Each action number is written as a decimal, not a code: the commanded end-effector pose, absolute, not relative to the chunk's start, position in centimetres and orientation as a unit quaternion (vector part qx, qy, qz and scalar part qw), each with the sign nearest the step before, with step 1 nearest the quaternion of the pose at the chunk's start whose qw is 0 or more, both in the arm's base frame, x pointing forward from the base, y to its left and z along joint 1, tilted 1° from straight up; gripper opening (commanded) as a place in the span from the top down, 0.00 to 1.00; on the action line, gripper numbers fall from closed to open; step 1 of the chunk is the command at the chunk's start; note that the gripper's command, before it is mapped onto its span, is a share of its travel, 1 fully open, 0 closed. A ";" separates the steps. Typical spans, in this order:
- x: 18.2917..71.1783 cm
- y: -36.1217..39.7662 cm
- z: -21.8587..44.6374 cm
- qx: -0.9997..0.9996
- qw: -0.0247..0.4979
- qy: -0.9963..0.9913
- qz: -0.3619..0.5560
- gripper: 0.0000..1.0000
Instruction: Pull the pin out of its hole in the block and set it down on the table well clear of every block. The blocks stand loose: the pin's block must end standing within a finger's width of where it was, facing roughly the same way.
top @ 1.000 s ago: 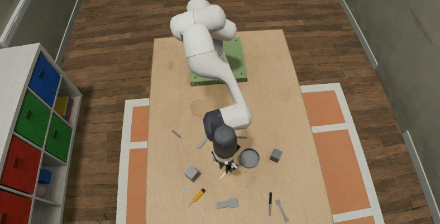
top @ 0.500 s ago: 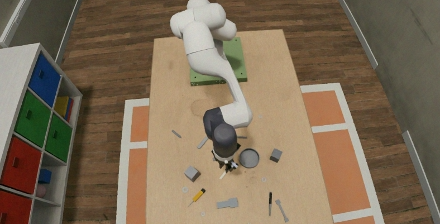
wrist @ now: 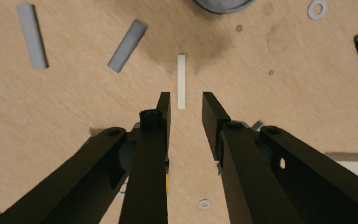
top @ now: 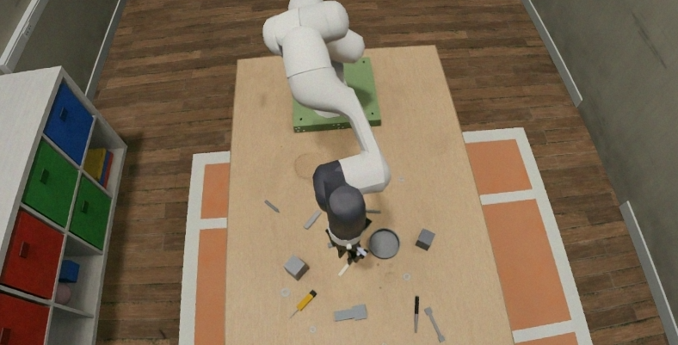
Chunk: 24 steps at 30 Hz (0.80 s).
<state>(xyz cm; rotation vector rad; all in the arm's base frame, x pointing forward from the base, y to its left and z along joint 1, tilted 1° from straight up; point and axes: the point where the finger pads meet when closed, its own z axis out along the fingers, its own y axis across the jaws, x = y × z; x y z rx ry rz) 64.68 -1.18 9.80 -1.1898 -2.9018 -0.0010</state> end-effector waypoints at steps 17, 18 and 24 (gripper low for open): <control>64.5 -1.3 10.4 -0.376 0.007 -0.927 0.001 0.73; 64.5 -1.3 10.4 -0.376 0.007 -0.927 0.001 0.73; 64.5 -1.3 10.4 -0.376 0.007 -0.927 0.001 0.73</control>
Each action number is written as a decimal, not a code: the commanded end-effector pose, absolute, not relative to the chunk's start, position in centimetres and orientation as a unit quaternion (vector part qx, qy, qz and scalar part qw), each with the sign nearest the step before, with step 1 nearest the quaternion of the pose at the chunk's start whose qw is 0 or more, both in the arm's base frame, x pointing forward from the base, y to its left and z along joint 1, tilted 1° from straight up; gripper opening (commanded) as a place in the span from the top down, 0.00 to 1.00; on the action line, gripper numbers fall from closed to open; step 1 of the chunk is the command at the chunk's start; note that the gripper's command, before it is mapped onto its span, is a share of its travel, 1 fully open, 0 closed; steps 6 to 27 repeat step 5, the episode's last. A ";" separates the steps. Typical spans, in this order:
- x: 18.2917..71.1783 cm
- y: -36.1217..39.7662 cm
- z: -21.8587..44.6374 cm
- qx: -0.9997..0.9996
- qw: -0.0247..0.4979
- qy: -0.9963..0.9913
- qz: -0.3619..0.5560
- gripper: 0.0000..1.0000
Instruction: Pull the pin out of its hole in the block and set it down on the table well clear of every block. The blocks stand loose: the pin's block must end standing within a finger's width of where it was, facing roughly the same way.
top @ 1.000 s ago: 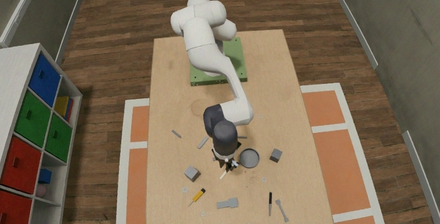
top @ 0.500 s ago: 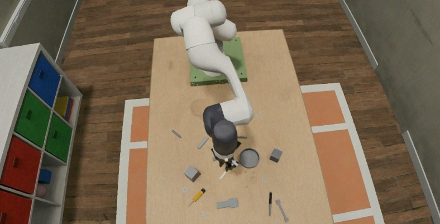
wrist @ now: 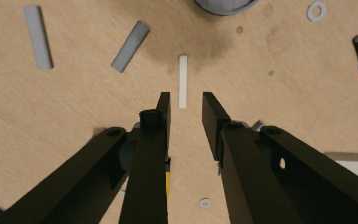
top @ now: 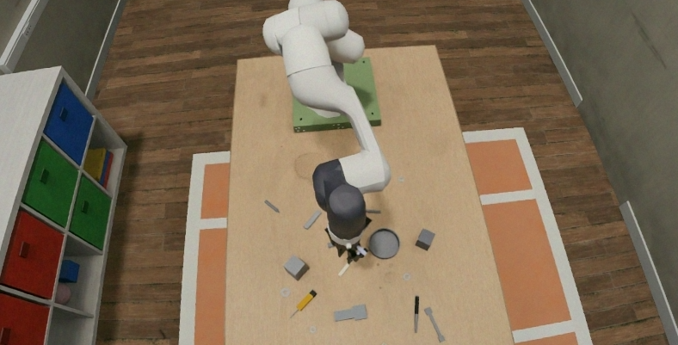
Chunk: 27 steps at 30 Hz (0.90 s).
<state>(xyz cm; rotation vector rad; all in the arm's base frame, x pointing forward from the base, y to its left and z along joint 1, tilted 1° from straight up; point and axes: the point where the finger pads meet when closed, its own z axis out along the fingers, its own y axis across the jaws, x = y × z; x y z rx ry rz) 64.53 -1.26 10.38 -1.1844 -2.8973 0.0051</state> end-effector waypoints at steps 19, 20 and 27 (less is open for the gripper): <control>64.5 -1.3 10.4 -0.376 0.007 -0.927 0.001 0.73; 64.5 -1.3 10.4 -0.376 0.007 -0.927 0.001 0.73; 64.5 -1.3 10.4 -0.376 0.007 -0.927 0.001 0.73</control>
